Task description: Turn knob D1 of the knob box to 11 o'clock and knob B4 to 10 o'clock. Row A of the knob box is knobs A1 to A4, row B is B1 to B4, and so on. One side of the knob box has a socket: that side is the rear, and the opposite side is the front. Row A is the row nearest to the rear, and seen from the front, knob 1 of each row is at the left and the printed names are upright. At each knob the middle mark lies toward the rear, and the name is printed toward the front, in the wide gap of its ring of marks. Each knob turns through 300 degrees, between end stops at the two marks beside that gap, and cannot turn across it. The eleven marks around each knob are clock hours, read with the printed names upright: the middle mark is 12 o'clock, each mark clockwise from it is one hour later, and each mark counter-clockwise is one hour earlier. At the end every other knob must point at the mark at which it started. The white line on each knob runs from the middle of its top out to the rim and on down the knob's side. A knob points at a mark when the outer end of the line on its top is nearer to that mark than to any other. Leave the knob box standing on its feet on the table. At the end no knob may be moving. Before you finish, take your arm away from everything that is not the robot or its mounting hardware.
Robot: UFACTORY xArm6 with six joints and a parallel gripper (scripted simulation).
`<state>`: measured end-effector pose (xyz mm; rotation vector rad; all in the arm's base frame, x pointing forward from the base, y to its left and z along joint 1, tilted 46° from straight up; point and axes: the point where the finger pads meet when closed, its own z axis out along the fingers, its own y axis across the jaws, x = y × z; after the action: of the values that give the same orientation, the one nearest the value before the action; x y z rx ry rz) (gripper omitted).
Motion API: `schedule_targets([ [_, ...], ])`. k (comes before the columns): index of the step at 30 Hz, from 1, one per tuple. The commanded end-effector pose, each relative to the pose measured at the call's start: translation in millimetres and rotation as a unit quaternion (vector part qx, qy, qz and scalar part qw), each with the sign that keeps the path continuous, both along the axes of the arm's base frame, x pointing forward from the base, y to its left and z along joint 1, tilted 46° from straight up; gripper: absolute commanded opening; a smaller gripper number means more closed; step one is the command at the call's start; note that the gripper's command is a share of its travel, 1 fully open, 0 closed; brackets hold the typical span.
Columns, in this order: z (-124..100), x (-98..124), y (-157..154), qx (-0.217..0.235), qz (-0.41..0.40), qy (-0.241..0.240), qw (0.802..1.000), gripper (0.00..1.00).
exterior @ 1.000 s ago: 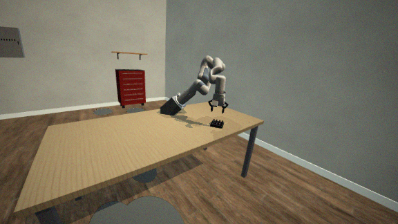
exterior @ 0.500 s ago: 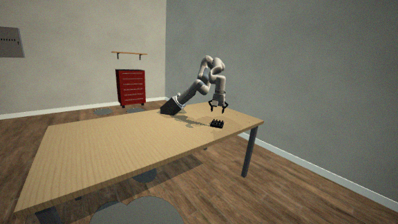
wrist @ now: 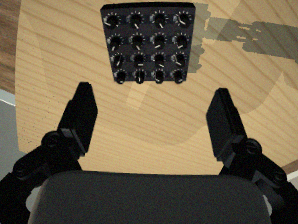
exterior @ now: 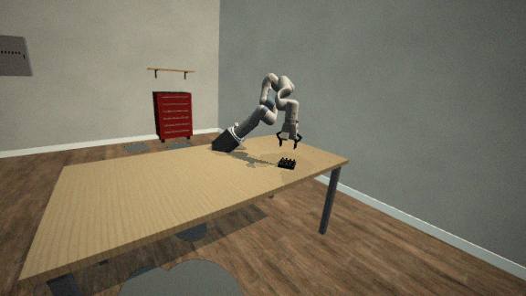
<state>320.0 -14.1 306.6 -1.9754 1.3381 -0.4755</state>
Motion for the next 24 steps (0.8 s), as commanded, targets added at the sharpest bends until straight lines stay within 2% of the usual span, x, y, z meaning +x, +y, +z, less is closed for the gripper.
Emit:
schedule_targets([
  [1,1.6,-2.9,6.1,-0.001,-0.001,-0.001,1.0,1.0],
  [9,2.1,-9.8,20.6,-0.001,0.0,-0.001,1.0,1.0],
  [24,2.4,-14.0,29.3,-0.001,0.0,-0.001,1.0,1.0],
])
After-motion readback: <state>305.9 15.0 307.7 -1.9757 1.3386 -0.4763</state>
